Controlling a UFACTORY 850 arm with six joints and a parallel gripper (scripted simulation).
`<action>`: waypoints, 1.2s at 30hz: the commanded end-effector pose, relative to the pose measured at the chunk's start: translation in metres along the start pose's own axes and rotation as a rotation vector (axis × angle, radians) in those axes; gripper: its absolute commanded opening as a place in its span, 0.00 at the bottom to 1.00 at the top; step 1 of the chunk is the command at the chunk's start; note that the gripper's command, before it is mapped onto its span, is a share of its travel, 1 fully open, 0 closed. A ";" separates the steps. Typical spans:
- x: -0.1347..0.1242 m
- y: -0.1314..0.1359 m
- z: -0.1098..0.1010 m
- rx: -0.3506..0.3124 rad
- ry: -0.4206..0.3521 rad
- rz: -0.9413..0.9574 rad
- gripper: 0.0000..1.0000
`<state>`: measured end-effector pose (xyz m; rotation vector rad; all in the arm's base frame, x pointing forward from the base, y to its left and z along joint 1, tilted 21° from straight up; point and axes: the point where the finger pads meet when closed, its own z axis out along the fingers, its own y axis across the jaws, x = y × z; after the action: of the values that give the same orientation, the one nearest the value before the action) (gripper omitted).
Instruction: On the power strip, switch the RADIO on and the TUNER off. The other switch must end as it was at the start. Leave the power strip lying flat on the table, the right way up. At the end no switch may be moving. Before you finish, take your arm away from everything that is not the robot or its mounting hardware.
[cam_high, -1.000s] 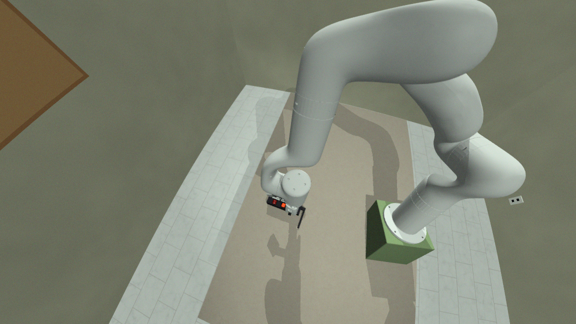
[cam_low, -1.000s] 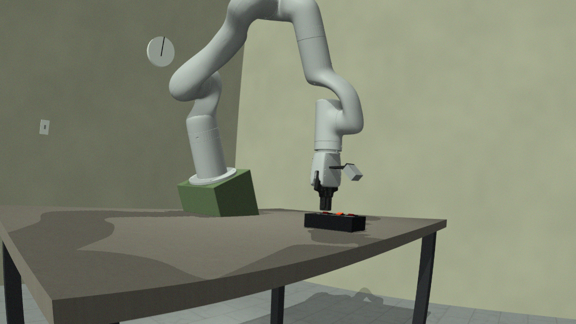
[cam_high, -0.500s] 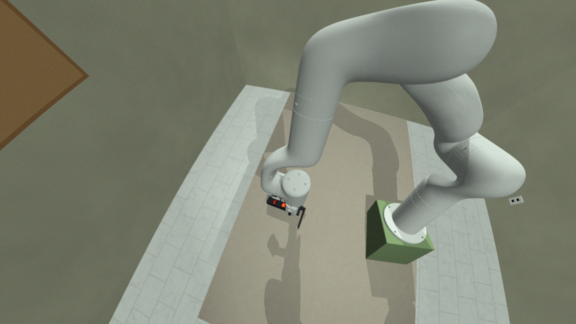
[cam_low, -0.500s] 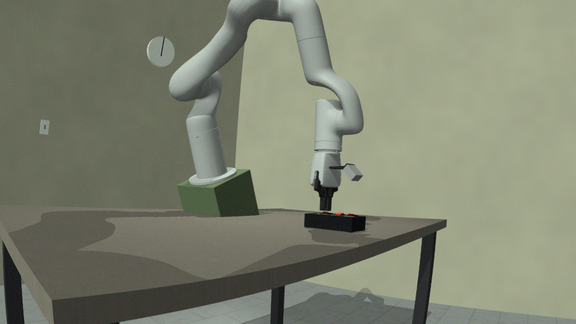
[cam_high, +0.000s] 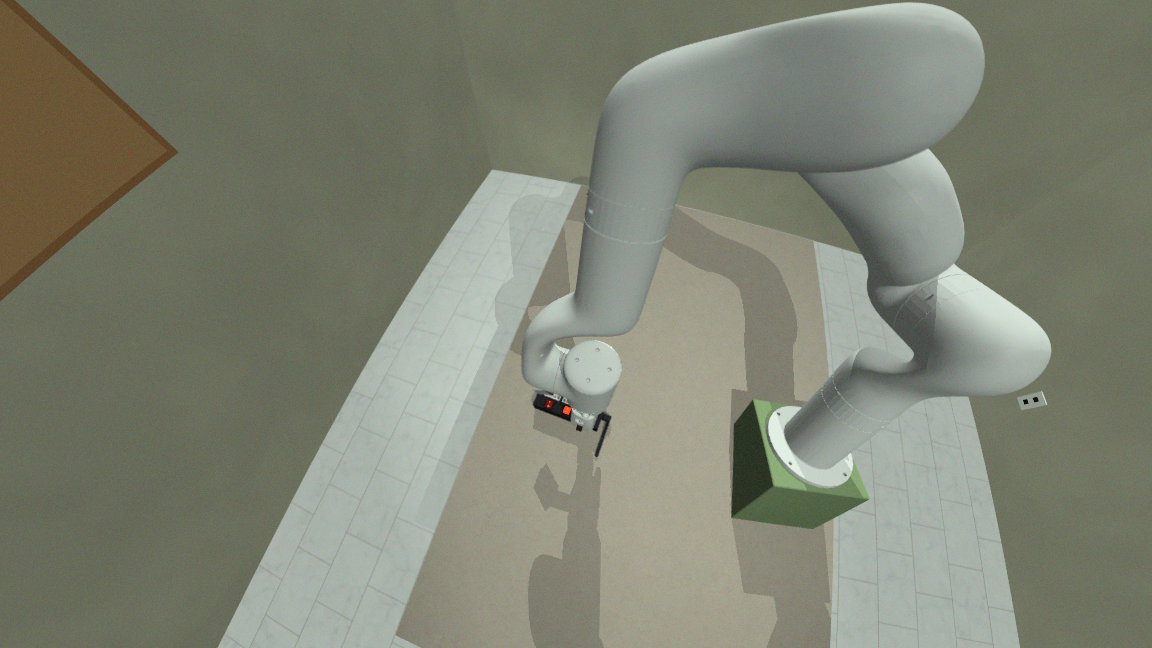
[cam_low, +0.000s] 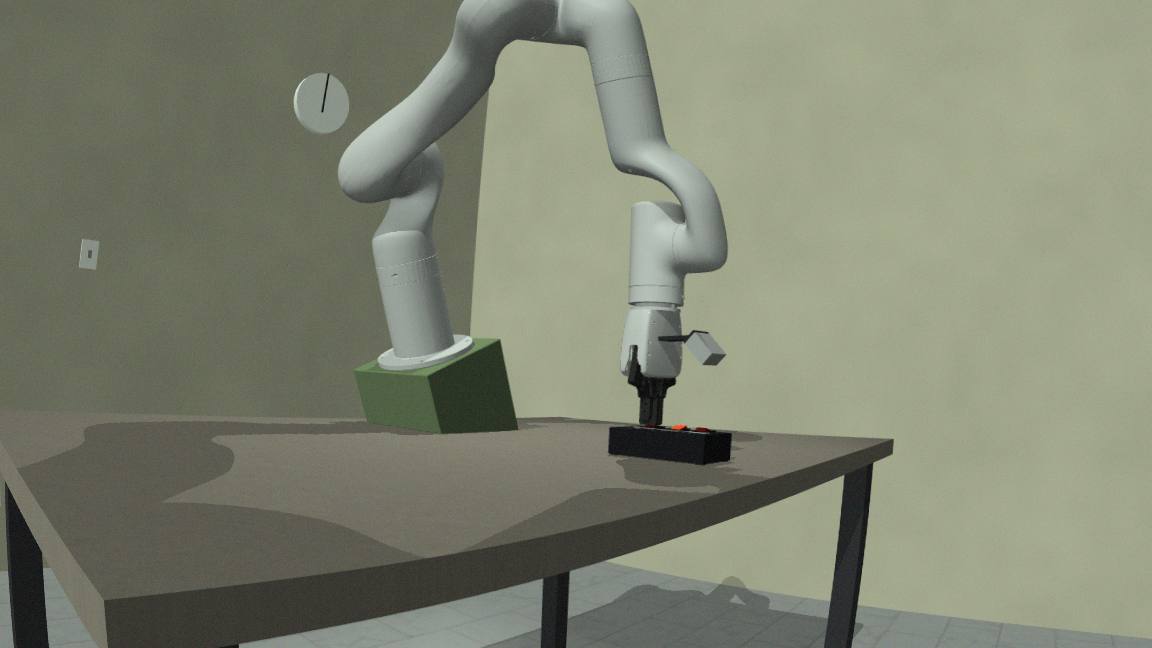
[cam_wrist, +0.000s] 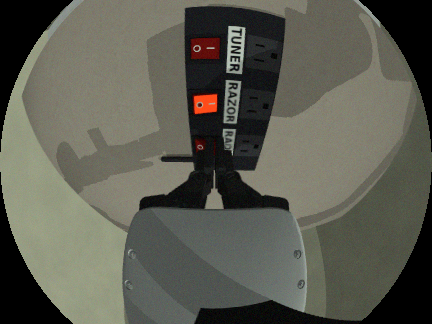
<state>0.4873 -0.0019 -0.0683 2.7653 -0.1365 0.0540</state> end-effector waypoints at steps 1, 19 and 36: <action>0.001 0.000 0.001 0.001 0.002 0.000 0.00; 0.001 0.000 0.003 0.001 0.002 0.000 0.00; 0.001 0.000 -0.008 0.001 0.002 0.000 0.00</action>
<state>0.4866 -0.0011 -0.0669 2.7668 -0.1368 0.0527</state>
